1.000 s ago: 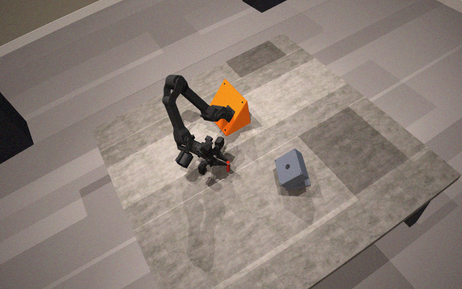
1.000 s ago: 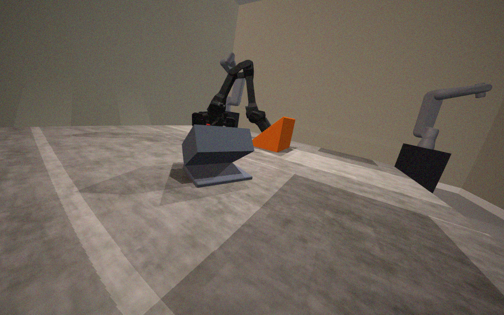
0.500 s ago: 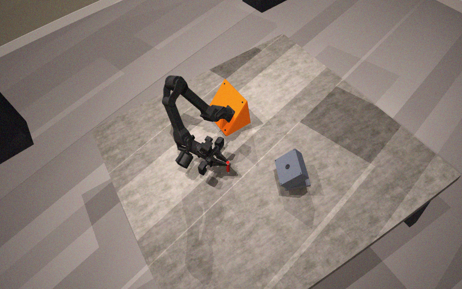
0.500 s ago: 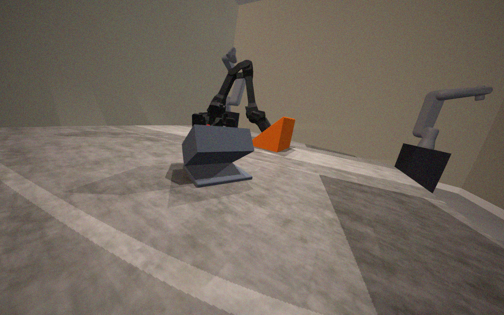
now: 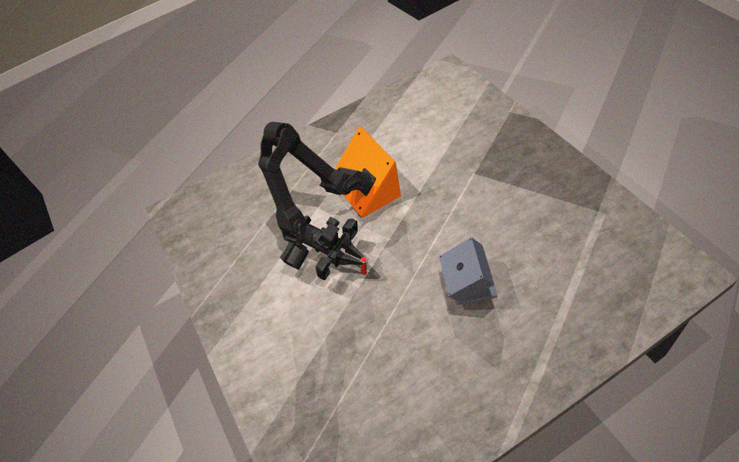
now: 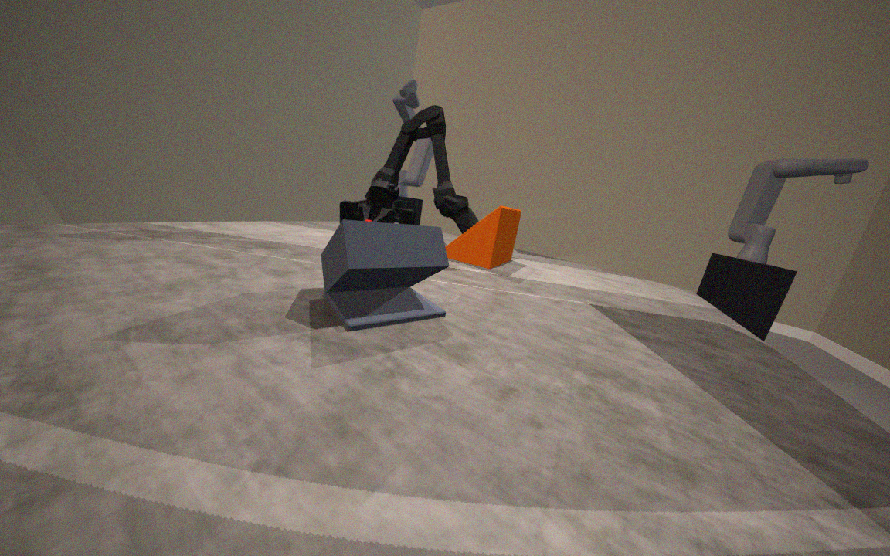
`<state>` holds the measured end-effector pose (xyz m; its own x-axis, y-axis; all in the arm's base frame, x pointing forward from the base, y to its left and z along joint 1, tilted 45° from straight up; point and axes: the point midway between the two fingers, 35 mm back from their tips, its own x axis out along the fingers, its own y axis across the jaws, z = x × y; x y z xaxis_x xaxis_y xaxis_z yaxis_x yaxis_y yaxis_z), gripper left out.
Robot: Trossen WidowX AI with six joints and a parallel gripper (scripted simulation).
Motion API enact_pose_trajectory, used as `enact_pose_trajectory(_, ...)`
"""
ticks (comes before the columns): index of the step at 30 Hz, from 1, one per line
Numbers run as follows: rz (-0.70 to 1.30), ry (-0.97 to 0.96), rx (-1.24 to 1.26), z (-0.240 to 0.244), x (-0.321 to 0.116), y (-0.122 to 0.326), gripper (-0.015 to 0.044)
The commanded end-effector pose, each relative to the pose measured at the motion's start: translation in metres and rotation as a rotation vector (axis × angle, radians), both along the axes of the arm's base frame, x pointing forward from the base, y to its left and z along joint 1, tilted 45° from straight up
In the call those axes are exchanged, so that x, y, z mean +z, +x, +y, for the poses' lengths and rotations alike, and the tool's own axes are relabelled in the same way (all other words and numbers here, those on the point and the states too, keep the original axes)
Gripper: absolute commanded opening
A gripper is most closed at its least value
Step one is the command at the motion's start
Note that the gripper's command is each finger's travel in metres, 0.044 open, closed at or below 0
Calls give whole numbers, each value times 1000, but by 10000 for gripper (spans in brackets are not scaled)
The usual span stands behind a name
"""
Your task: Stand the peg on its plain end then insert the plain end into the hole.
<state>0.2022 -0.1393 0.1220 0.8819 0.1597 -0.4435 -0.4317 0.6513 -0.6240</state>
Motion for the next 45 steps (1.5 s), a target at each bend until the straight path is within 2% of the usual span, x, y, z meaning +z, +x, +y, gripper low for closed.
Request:
enact_pose_trajectory(1, 1, 0, -1, -2, -1, -1, 50)
enact_pose_trajectory(45, -42, 11, 35, -5, 0, -9, 50)
